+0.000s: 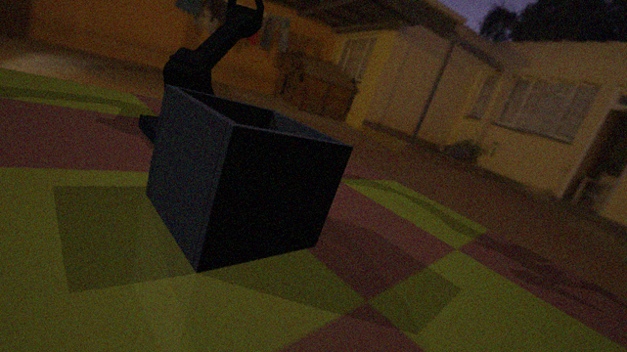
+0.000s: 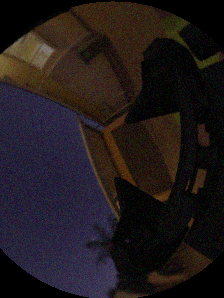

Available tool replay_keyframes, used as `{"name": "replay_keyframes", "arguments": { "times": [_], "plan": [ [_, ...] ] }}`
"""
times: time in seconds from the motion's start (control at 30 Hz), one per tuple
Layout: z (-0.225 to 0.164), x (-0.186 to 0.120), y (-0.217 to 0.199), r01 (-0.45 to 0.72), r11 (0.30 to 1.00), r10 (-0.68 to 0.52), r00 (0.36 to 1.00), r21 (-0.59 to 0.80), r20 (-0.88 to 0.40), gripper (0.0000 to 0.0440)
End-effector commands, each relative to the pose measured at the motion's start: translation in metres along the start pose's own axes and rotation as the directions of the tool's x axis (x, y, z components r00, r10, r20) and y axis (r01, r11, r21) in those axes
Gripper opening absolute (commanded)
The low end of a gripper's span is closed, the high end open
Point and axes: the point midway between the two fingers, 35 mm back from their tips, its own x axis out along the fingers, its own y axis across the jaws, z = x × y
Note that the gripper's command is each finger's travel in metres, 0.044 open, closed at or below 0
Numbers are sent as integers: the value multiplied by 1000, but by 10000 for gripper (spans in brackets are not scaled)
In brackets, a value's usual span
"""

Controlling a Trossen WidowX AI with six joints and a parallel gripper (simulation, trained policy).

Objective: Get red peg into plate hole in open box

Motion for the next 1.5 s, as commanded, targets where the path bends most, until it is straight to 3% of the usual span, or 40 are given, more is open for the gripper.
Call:
{"name": "replay_keyframes", "arguments": {
  "times": [0.0, 0.37, 0.7, 1.07, 1.47],
  "plan": [
    [-18, 7, -8, 26, 997, -21, 997, 73, -75, 440],
    [-86, 14, -25, 175, 938, -65, 936, 298, -345, 440],
    [-149, 3, -26, 359, 832, -56, 813, 424, -580, 440],
    [-215, -27, -13, 586, 683, -5, 602, 437, -798, 440],
    [-272, -81, 10, 790, 538, 64, 309, 294, -949, 440]
  ]
}}
